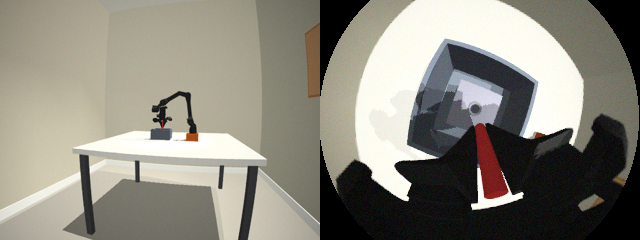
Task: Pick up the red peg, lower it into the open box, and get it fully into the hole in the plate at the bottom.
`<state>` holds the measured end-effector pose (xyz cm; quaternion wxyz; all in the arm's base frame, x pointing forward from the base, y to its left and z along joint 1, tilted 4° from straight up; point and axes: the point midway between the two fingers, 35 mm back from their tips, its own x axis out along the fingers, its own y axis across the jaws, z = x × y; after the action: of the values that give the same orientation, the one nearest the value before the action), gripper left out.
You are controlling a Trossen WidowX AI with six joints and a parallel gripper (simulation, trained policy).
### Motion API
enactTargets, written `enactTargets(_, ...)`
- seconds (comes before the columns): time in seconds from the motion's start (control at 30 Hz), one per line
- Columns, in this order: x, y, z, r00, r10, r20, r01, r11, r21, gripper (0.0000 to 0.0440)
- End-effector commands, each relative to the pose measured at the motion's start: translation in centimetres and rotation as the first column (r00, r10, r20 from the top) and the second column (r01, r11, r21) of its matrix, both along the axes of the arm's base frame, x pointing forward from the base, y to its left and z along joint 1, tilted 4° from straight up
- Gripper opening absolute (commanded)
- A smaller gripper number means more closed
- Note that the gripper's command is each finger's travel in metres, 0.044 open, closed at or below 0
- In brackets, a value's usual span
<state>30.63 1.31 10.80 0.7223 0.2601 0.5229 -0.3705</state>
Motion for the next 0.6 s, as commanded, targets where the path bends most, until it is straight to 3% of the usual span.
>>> enactTargets(0.0, 0.8, -1.0, -0.8, 1.000, 0.019, -0.014, -0.019, 1.000, 0.013, 0.0001)
enactTargets(0.4, 1.9, -2.7, -4.1, 0.990, 0.119, -0.070, -0.114, 0.991, 0.069, 0.0007)
enactTargets(0.57, 2.0, -2.8, -5.5, 0.983, 0.152, -0.100, -0.142, 0.985, 0.099, 0.0110)
